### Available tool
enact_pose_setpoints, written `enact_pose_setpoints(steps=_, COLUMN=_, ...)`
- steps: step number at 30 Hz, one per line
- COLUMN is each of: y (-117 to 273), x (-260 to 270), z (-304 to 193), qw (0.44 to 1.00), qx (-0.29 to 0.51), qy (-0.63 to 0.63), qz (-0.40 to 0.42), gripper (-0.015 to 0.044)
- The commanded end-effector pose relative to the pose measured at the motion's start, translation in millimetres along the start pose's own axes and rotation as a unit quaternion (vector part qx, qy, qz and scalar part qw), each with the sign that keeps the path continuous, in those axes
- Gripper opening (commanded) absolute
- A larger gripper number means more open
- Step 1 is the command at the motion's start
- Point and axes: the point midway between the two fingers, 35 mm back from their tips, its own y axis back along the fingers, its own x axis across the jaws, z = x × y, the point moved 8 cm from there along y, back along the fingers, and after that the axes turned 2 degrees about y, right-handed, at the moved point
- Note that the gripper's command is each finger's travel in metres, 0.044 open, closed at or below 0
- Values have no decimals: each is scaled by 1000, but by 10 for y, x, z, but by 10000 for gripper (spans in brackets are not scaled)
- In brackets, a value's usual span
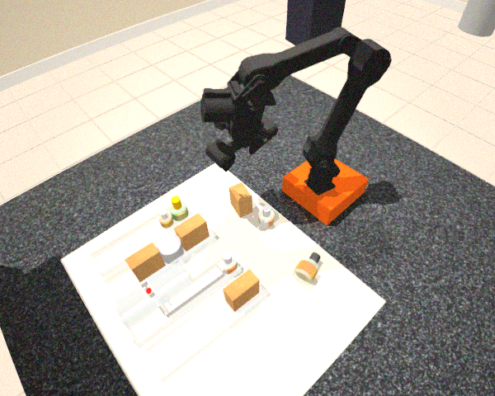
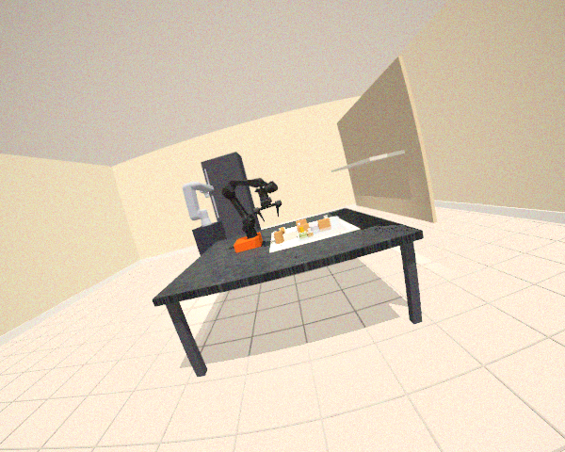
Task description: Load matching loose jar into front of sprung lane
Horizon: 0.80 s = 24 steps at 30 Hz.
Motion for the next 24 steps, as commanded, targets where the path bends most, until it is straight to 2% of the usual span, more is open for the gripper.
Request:
enact_pose_setpoints(steps=1, y=-197, x=151, z=-484, qw=997, qx=71, qy=-16, qz=-6, gripper=440)
enact_pose_setpoints(steps=4, y=-306, x=175, z=-803, qw=993, qx=110, qy=-26, qz=-25, gripper=440)
enact_pose_setpoints(steps=7, y=-300, x=146, z=-879, qw=993, qx=113, qy=-27, qz=-27, gripper=440)
enact_pose_setpoints(steps=11, y=-314, x=139, z=-897, qw=993, qx=113, qy=-27, qz=-27, gripper=440)
enact_pose_setpoints(steps=24, y=-766, x=107, z=-1021, qw=993, qx=113, qy=-27, qz=-27, gripper=440)
